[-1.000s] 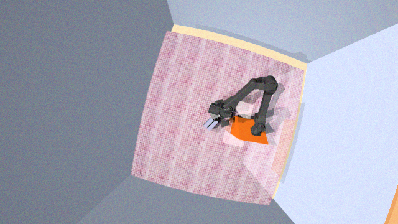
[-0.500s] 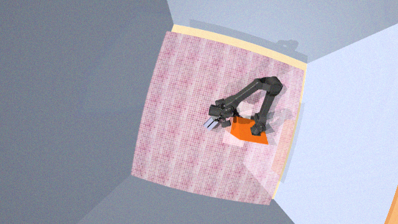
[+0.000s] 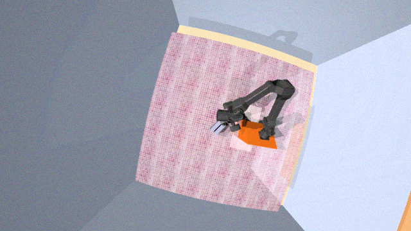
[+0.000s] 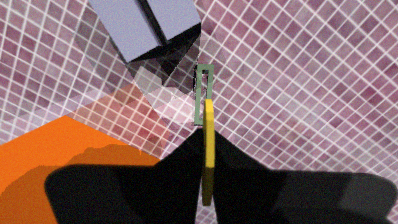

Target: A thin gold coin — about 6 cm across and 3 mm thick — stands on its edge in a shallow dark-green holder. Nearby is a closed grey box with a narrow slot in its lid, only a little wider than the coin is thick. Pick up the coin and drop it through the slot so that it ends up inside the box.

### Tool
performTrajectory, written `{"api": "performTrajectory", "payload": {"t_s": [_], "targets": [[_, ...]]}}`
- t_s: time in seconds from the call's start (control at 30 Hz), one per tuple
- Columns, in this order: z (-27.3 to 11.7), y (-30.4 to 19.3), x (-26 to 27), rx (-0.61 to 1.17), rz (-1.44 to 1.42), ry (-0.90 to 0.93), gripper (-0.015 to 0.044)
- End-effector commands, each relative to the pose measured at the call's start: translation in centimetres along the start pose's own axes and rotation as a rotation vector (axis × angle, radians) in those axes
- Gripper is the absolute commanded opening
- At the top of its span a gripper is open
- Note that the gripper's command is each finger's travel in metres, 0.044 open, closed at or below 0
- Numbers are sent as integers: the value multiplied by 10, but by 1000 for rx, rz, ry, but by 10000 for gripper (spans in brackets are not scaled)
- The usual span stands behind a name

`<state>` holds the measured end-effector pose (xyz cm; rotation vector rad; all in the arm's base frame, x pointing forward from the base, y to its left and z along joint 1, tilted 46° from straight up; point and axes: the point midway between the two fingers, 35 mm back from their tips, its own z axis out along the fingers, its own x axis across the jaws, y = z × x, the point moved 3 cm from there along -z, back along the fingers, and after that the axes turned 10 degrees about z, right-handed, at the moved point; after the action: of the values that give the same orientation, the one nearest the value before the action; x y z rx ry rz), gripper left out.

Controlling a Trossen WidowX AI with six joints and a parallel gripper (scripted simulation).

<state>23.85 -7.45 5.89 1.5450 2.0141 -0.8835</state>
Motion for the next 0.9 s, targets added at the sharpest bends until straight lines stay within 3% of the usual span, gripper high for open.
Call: {"api": "performTrajectory", "payload": {"t_s": [0.0, 0.4, 0.87], "targets": [[-3, 2, -2, -2, -87, -6, 0], [-4, 9, -5, -1, -470, -7, 0], [-4, 20, 2, -3, -491, -5, 0]]}}
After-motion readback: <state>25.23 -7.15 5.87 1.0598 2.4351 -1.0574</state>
